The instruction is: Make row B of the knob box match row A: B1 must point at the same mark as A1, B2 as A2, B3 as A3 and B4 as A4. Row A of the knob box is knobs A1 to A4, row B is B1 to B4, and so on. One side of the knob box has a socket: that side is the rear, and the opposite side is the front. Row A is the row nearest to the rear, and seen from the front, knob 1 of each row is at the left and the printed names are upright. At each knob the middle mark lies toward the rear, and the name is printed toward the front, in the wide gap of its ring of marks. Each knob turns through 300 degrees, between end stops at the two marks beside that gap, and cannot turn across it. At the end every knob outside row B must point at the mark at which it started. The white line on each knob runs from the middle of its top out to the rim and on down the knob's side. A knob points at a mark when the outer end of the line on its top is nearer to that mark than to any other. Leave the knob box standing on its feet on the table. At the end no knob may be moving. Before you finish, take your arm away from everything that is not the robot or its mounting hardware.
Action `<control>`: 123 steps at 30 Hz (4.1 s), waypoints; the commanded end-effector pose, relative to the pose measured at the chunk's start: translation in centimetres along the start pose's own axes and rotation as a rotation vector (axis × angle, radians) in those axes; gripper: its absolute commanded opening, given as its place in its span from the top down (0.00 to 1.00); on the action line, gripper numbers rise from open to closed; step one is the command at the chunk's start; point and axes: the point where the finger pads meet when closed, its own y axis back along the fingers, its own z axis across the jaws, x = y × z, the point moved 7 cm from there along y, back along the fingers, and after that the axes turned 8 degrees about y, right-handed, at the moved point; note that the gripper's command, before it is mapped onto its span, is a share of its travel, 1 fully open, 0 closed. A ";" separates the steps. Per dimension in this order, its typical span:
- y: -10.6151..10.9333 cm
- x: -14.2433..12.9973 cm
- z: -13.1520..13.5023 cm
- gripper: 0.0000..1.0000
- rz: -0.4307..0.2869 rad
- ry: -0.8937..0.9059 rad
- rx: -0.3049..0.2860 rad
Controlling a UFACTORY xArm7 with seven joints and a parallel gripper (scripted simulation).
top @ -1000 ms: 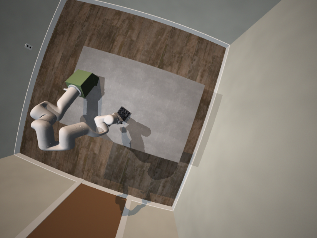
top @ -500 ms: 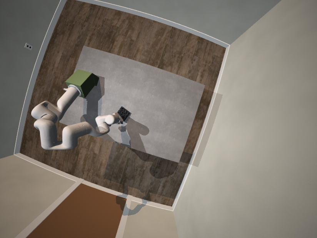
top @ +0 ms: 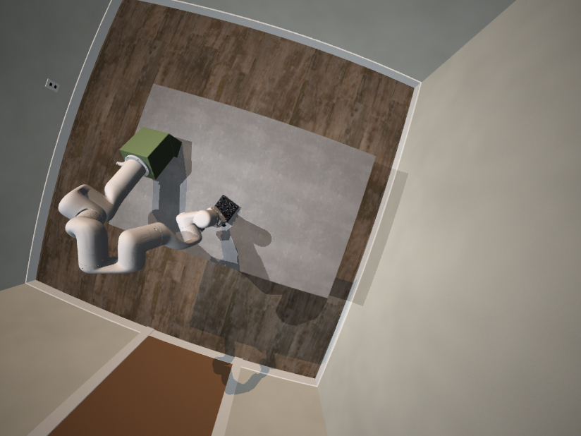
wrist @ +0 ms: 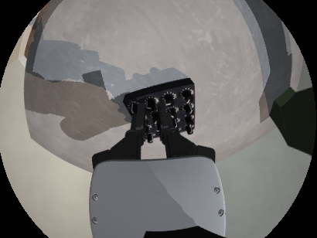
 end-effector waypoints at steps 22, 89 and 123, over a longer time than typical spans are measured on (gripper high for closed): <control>0.0 -0.1 -0.1 0.81 -0.002 0.001 0.002; -1.2 -0.1 -0.1 0.81 -0.002 0.001 0.002; -1.2 -0.1 -0.1 0.92 -0.002 0.001 0.002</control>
